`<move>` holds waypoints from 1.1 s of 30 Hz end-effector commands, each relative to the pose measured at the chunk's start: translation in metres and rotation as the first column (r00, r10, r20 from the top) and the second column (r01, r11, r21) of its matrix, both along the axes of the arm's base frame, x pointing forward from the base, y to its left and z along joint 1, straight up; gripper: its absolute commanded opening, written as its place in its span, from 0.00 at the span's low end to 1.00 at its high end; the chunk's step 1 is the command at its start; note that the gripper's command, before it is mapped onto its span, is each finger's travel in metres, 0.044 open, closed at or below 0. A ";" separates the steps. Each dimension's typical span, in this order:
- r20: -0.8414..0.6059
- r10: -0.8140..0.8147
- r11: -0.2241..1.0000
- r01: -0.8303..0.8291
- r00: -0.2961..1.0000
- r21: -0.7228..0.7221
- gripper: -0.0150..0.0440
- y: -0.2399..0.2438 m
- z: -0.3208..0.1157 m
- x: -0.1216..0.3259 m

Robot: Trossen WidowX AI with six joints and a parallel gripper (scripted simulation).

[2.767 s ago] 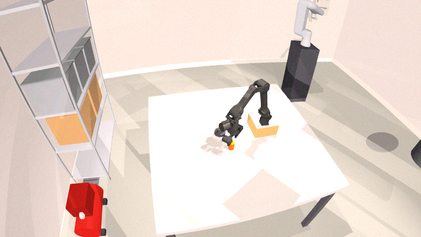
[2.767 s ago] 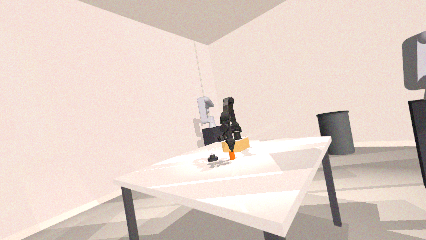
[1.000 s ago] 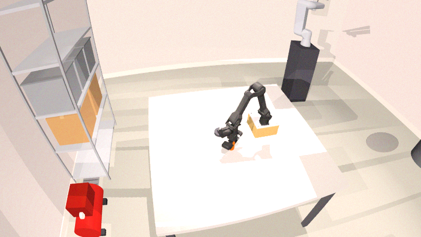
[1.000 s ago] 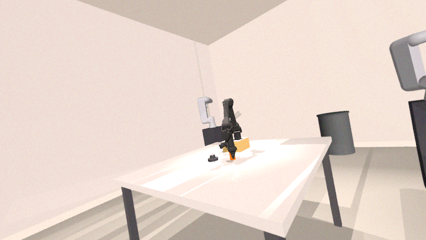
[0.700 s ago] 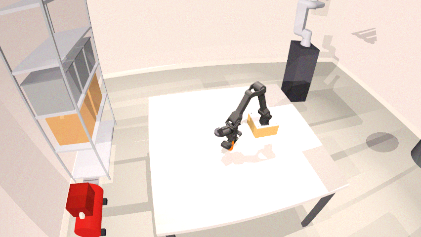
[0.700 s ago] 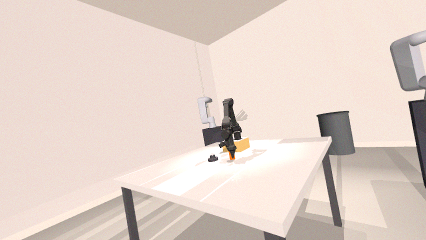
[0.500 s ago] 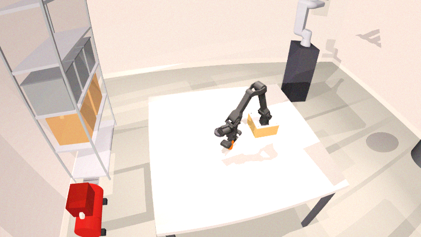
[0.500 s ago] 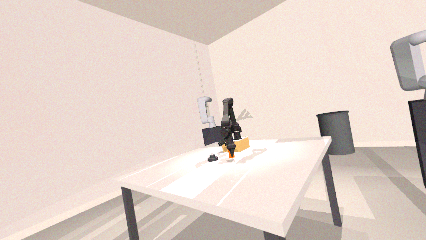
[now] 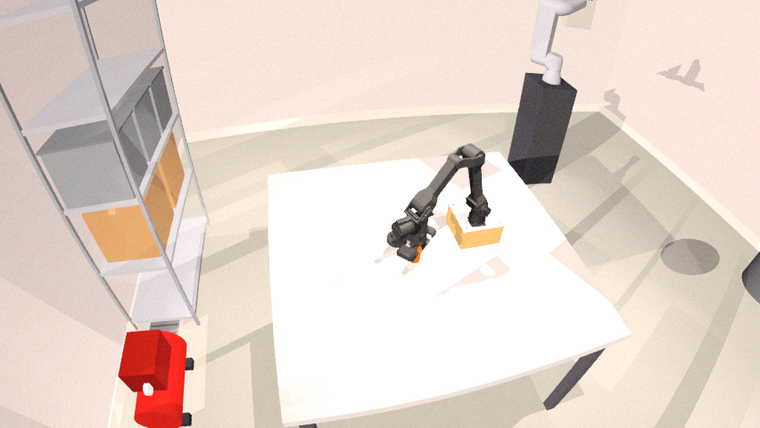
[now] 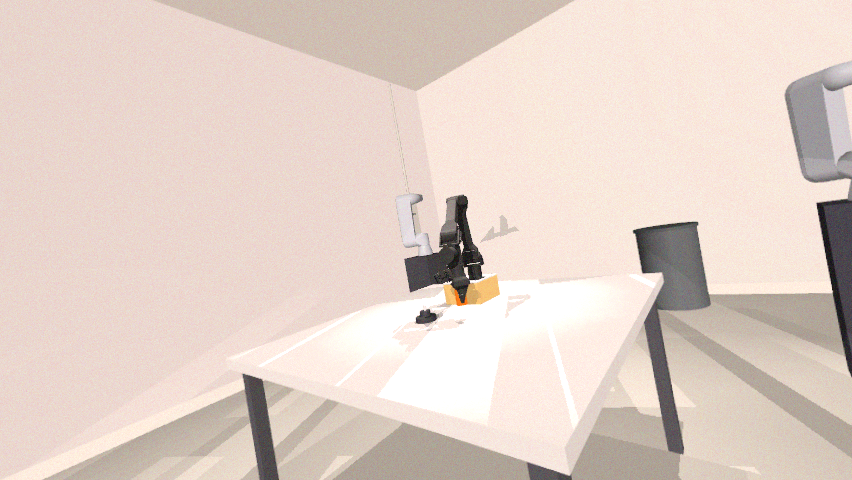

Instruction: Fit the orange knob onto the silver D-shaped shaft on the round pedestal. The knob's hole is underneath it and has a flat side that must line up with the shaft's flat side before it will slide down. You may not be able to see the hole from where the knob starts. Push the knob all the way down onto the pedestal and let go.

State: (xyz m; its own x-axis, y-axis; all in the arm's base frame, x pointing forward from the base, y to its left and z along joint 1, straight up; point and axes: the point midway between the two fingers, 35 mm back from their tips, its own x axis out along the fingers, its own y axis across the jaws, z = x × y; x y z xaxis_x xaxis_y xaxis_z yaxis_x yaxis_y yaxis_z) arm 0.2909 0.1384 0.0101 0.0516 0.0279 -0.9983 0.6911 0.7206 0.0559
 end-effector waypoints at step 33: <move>-0.023 0.008 1.000 -0.008 1.000 -0.017 0.25 -0.021 0.073 0.010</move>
